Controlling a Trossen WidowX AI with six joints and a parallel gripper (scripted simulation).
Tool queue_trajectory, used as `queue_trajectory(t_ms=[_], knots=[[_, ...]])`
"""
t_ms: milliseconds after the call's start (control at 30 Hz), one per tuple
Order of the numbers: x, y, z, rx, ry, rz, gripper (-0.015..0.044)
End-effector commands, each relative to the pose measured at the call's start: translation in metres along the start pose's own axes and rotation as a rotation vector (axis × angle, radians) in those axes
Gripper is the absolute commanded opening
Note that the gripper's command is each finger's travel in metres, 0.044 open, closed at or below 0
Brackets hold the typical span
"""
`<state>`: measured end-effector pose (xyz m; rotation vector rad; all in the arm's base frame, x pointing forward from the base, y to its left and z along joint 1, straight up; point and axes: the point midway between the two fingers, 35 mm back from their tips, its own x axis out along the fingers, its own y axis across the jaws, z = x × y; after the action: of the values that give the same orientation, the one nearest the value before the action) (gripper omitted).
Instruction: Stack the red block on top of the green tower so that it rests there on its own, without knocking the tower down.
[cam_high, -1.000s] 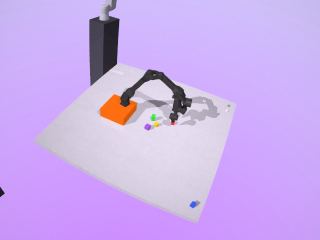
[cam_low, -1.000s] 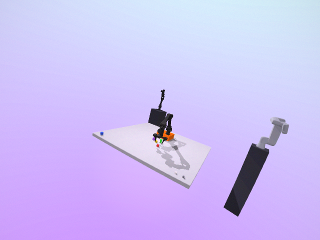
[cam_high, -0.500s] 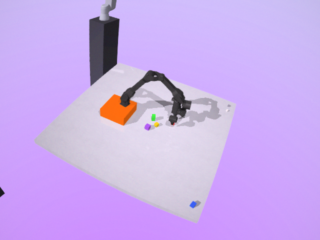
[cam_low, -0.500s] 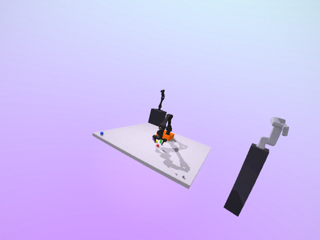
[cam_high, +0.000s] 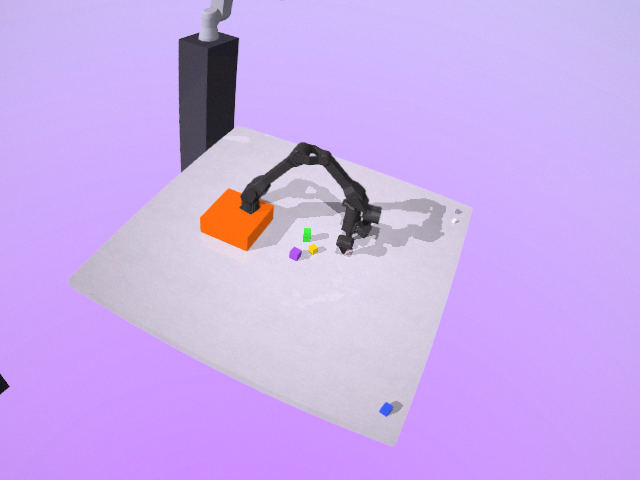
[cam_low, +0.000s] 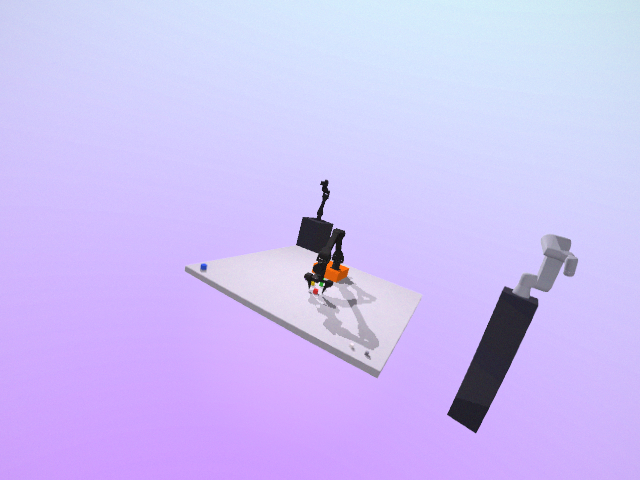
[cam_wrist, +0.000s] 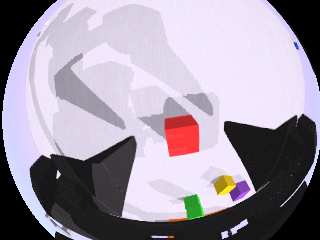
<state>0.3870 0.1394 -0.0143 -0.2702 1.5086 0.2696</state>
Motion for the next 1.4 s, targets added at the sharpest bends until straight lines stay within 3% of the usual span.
queue_trajectory(t_ms=[0,333,767,1033,1100,1367], knots=[[0.002,0.001,0.0,0.0,0.0,0.004,0.044],[0.002,0.0,0.0,0.0,0.0,0.004,0.044],[0.002,0.0,0.0,0.0,0.0,0.004,0.0099],[0.002,0.0,0.0,0.0,0.0,0.004,0.0045],[-0.003,0.0,0.0,0.0,0.0,0.004,0.0],[-0.039,0.0,0.0,0.0,0.0,0.004,0.0]])
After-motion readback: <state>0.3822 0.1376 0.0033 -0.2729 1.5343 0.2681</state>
